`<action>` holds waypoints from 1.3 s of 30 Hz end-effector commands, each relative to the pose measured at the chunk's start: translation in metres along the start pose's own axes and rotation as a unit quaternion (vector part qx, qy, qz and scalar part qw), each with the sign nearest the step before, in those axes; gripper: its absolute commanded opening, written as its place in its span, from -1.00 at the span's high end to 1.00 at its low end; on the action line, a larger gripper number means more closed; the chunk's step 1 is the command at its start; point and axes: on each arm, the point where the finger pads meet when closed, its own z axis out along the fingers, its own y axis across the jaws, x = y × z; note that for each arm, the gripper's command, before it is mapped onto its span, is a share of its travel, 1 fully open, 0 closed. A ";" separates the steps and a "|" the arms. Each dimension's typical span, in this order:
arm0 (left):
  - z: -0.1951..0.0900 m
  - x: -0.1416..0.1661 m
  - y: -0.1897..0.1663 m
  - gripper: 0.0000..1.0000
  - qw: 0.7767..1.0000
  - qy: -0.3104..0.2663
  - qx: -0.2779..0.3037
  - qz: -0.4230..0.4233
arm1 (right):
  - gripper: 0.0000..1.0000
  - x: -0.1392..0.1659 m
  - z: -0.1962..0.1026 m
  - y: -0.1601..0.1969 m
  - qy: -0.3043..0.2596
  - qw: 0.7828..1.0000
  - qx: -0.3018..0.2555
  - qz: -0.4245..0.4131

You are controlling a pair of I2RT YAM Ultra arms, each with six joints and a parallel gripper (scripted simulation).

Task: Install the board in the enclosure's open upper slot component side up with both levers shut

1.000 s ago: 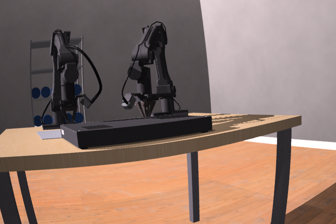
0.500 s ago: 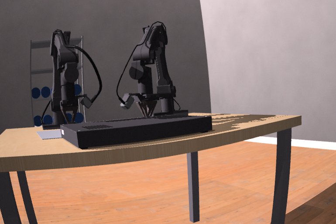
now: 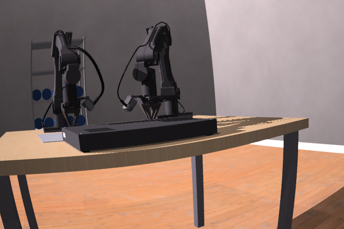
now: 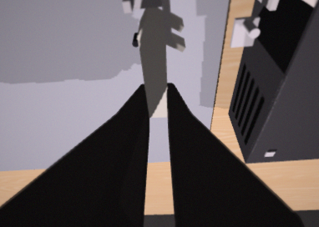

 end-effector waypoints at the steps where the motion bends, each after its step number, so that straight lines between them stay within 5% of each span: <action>1: -0.003 0.000 0.004 0.94 1.000 0.002 0.002 0.002 | 0.93 0.001 -0.001 -0.001 -0.006 1.000 -0.008 -0.002; 39: -0.004 -0.001 0.032 0.94 0.999 0.005 0.016 -0.033 | 0.93 -0.002 -0.002 -0.030 0.003 0.999 -0.022 0.024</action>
